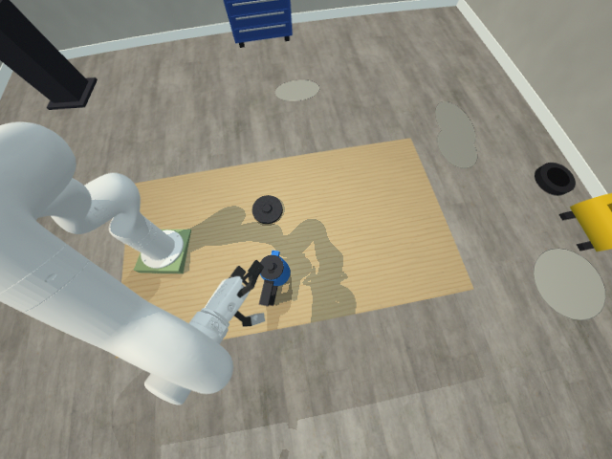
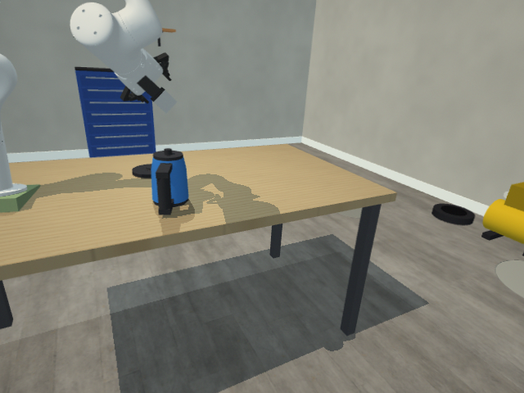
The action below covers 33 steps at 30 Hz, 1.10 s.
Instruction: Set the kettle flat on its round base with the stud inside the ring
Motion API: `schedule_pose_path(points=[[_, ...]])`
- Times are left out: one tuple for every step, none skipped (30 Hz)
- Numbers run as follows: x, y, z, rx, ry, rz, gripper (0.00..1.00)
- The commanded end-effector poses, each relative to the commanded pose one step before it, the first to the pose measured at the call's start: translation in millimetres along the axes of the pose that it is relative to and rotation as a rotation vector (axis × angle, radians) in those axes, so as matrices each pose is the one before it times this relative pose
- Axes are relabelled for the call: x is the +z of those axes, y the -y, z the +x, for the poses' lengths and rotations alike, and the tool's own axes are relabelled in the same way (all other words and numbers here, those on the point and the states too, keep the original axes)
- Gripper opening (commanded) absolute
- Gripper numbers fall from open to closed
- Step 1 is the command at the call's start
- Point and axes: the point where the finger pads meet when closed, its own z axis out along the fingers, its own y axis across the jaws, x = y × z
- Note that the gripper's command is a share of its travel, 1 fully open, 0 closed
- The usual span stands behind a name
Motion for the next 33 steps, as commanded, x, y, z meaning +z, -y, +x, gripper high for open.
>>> schedule_pose_path(points=[[-0.48, 0.88, -0.22, -0.00196, -0.00077, 0.00008, 1.00], [0.00, 0.00, 0.00, 0.00000, 0.00000, 0.00000, 1.00], [0.00, 0.00, 0.00, 0.00000, 0.00000, 0.00000, 1.00], [0.00, 0.00, 0.00, 0.00000, 0.00000, 0.00000, 1.00], [0.00, 0.00, 0.00, 0.00000, 0.00000, 0.00000, 1.00], [0.00, 0.00, 0.00, 0.00000, 0.00000, 0.00000, 1.00], [0.00, 0.00, 0.00, 0.00000, 0.00000, 0.00000, 1.00], [0.00, 0.00, 0.00, 0.00000, 0.00000, 0.00000, 1.00], [0.00, 0.00, 0.00, 0.00000, 0.00000, 0.00000, 1.00], [0.00, 0.00, 0.00, 0.00000, 0.00000, 0.00000, 1.00], [0.00, 0.00, 0.00, 0.00000, 0.00000, 0.00000, 1.00], [0.00, 0.00, 0.00, 0.00000, 0.00000, 0.00000, 1.00], [0.00, 0.00, 0.00, 0.00000, 0.00000, 0.00000, 1.00], [0.00, 0.00, 0.00, 0.00000, 0.00000, 0.00000, 1.00], [0.00, 0.00, 0.00, 0.00000, 0.00000, 0.00000, 1.00], [0.00, 0.00, 0.00, 0.00000, 0.00000, 0.00000, 1.00], [0.00, 0.00, 0.00, 0.00000, 0.00000, 0.00000, 1.00], [0.00, 0.00, 0.00, 0.00002, 0.00000, -0.00001, 0.81], [0.01, -0.01, 0.00, 0.00009, -0.00002, -0.00010, 0.81], [0.03, -0.03, 0.01, 0.00024, -0.00006, -0.00026, 0.81], [0.06, -0.06, 0.01, 0.00046, -0.00012, -0.00049, 0.81], [0.09, -0.10, 0.02, 0.00074, -0.00019, -0.00080, 0.81], [0.13, -0.15, 0.03, 0.00107, -0.00028, -0.00116, 0.81], [0.18, -0.20, 0.03, 0.00146, -0.00038, -0.00159, 0.81], [0.23, -0.26, 0.05, 0.00190, -0.00050, -0.00207, 0.81], [0.29, -0.33, 0.06, 0.00239, -0.00063, -0.00259, 0.81], [0.36, -0.40, 0.07, 0.00291, -0.00078, -0.00316, 0.81], [0.42, -0.48, 0.09, 0.00346, -0.00095, -0.00377, 0.81], [0.49, -0.56, 0.10, 0.00404, -0.00114, -0.00440, 0.81], [0.57, -0.64, 0.12, 0.00465, -0.00134, -0.00507, 0.81], [0.64, -0.72, 0.15, 0.00528, -0.00157, -0.00576, 0.81], [0.72, -0.81, 0.17, 0.00592, -0.00182, -0.00647, 0.81], [0.00, 0.00, 0.00, 0.00000, 0.00000, 0.00000, 0.81]])
